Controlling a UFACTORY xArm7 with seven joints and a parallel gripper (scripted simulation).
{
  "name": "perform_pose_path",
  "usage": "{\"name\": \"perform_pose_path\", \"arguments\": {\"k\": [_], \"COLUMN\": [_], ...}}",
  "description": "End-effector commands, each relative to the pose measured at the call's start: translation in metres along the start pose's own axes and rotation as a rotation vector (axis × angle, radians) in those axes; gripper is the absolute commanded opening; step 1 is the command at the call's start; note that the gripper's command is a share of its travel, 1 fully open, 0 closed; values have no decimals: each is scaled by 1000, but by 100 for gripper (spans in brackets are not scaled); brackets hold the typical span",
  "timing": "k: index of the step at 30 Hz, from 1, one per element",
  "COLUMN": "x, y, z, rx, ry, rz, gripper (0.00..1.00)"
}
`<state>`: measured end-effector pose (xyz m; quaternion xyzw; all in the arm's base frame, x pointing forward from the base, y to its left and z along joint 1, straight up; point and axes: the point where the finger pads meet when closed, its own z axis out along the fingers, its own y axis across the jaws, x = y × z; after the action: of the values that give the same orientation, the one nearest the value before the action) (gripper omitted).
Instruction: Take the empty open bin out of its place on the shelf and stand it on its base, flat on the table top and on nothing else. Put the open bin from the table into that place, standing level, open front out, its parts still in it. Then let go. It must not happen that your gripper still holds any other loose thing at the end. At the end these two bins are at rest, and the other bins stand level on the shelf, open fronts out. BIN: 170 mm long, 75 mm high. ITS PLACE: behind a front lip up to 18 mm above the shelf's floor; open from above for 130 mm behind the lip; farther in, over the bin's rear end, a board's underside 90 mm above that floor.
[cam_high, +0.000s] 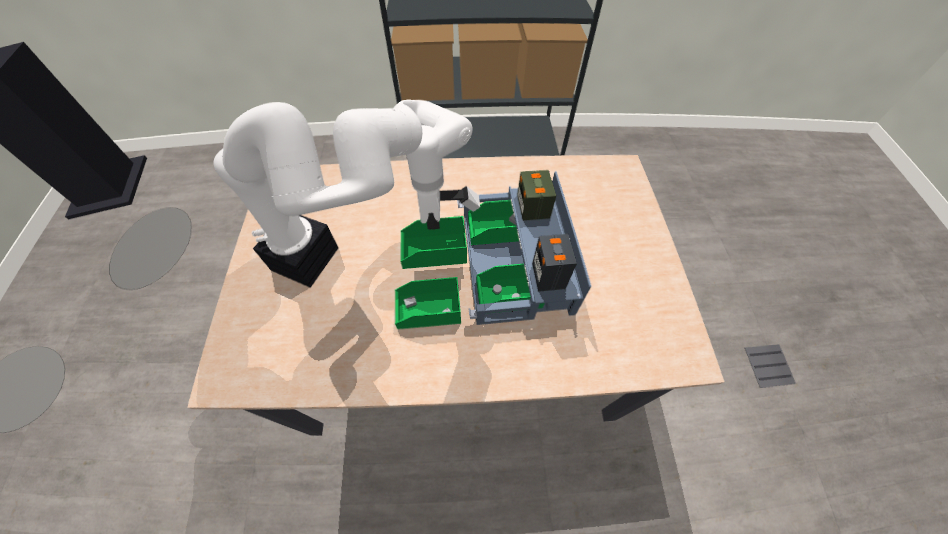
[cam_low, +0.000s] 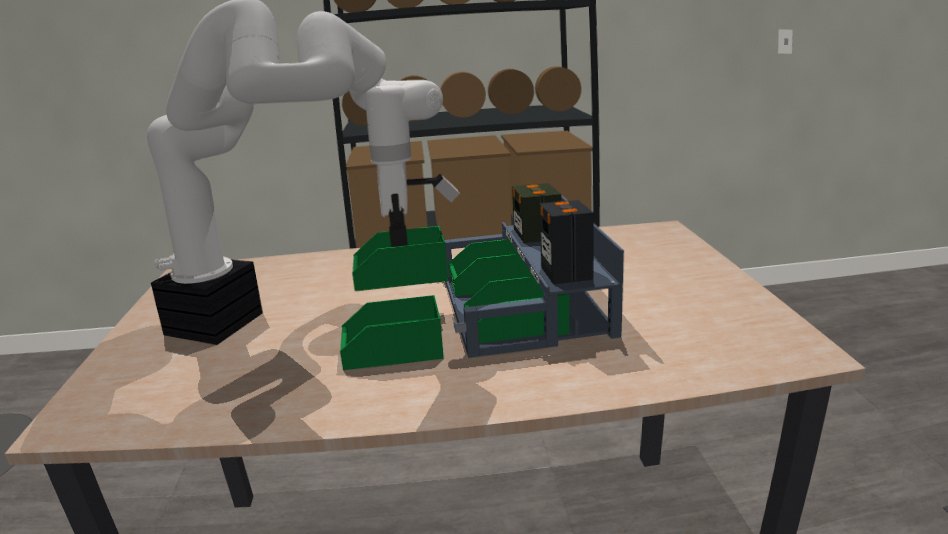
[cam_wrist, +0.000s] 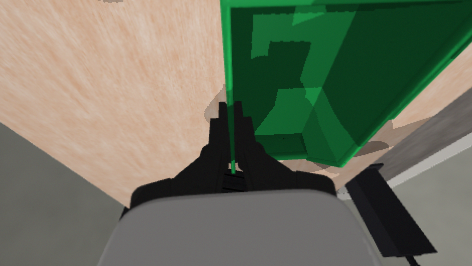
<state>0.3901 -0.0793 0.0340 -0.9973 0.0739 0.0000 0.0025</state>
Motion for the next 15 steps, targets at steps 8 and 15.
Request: {"name": "perform_pose_path", "arguments": {"k": [8,15], "x": [1,1], "y": [0,-2], "z": [-2,-2], "rx": [0,0], "ry": [3,3], "rz": [0,0], "gripper": [0,0]}}
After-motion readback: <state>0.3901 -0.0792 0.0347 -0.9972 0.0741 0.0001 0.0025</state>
